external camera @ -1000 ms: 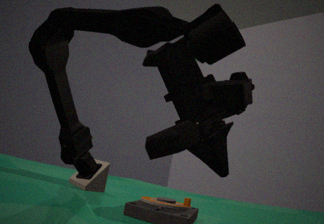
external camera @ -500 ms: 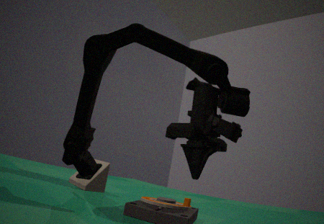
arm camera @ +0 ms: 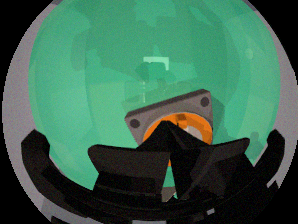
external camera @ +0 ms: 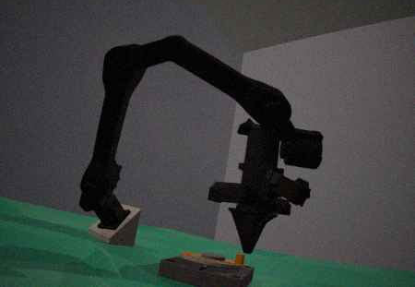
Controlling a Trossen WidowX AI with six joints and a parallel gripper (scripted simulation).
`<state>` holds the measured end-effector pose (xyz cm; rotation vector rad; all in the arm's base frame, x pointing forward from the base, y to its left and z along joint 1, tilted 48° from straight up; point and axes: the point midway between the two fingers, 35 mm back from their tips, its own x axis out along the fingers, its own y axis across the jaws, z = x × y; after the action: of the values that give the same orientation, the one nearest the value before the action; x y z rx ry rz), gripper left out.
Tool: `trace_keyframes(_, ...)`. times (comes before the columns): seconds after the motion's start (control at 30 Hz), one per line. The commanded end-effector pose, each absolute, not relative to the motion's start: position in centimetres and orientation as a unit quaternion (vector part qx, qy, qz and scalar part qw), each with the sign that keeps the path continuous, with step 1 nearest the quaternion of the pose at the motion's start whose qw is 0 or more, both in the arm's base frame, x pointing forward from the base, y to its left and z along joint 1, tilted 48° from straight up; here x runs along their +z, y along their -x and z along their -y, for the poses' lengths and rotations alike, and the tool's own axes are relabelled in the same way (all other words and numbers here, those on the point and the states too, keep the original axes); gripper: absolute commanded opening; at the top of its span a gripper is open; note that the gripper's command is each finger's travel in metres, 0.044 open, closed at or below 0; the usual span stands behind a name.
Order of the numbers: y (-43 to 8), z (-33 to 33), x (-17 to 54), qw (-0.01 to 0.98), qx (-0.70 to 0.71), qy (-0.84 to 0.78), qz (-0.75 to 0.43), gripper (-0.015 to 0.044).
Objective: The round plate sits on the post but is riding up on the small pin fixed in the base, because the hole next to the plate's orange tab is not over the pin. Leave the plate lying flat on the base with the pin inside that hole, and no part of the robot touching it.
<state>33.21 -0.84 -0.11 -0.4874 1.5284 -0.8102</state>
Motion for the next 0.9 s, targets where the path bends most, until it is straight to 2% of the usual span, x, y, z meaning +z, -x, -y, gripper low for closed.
trace_keyframes(0.0,-33.0,1.5,-0.7,0.621,-0.353,0.216,-0.666,0.0)
trace_keyframes(0.87,-33.1,3.6,1.5,0.621,-0.353,0.217,-0.665,0.0)
